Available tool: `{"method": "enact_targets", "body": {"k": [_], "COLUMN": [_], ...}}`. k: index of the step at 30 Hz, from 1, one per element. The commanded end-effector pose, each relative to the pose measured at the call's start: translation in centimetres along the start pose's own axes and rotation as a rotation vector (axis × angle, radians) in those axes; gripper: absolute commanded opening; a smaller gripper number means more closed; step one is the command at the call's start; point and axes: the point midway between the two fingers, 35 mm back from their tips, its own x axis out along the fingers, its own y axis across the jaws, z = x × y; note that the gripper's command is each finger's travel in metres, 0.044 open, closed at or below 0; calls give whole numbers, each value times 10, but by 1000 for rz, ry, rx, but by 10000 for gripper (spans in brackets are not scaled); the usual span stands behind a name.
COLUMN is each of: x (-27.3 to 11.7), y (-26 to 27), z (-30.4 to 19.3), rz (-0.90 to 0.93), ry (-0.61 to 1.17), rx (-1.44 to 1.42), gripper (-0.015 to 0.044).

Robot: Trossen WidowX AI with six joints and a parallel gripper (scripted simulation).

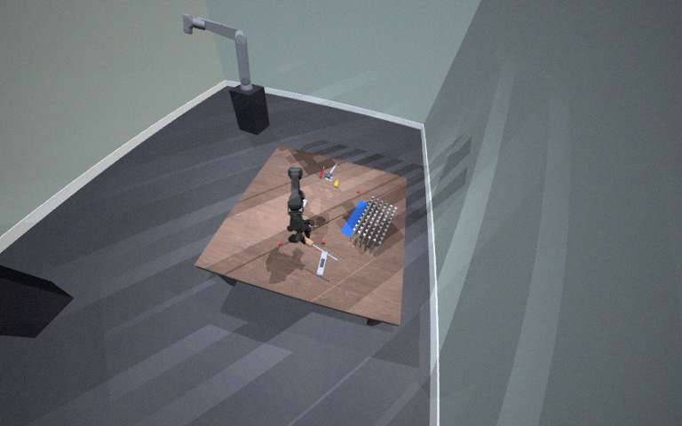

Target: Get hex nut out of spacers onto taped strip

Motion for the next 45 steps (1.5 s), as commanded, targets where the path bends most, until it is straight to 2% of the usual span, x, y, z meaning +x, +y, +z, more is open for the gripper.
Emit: {"method": "enact_targets", "body": {"k": [1,24,34,45], "x": [1,5,-1,-2], "y": [-10,-73,-95,-129], "z": [-7,-51,-77,-89], "rz": [-10,-55,-15,-34], "ry": [-3,10,49,61], "rx": [-116,-885,-1012,-1377], "gripper": [0,0,0,0]}}
